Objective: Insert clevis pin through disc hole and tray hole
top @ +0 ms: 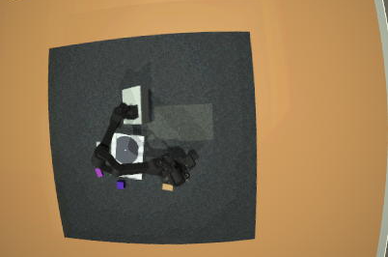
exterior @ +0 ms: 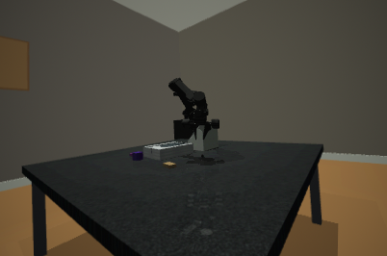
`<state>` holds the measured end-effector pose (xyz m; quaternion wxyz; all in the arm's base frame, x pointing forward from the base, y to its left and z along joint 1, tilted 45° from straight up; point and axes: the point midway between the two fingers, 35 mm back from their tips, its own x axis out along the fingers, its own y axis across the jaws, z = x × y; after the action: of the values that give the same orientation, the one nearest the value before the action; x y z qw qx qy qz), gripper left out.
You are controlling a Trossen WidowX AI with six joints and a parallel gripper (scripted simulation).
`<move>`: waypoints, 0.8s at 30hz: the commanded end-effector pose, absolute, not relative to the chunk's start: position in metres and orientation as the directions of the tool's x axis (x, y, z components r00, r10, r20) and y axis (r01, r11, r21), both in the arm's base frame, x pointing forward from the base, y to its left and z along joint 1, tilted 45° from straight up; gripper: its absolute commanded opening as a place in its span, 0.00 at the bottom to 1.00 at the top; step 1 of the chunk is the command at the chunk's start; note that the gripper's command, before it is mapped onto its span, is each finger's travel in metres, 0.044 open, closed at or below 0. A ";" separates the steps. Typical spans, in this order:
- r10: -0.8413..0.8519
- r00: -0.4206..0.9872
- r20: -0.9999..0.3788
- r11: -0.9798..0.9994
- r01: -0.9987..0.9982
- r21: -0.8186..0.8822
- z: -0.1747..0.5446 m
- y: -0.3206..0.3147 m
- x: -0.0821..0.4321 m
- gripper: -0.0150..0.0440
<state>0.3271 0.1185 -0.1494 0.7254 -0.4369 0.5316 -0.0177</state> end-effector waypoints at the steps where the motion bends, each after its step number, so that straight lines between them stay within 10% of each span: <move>1: -0.605 0.167 -0.778 0.615 -0.522 -0.591 -0.145 0.078 0.258 0.53; 6: -0.693 -0.037 -0.720 0.609 -0.564 -0.557 -0.125 0.045 0.210 0.53; 24: -0.696 -0.046 -0.716 0.609 -0.566 -0.556 -0.133 0.041 0.208 0.53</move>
<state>0.2086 0.0446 -0.1294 0.5371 -0.4354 0.7198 -0.0622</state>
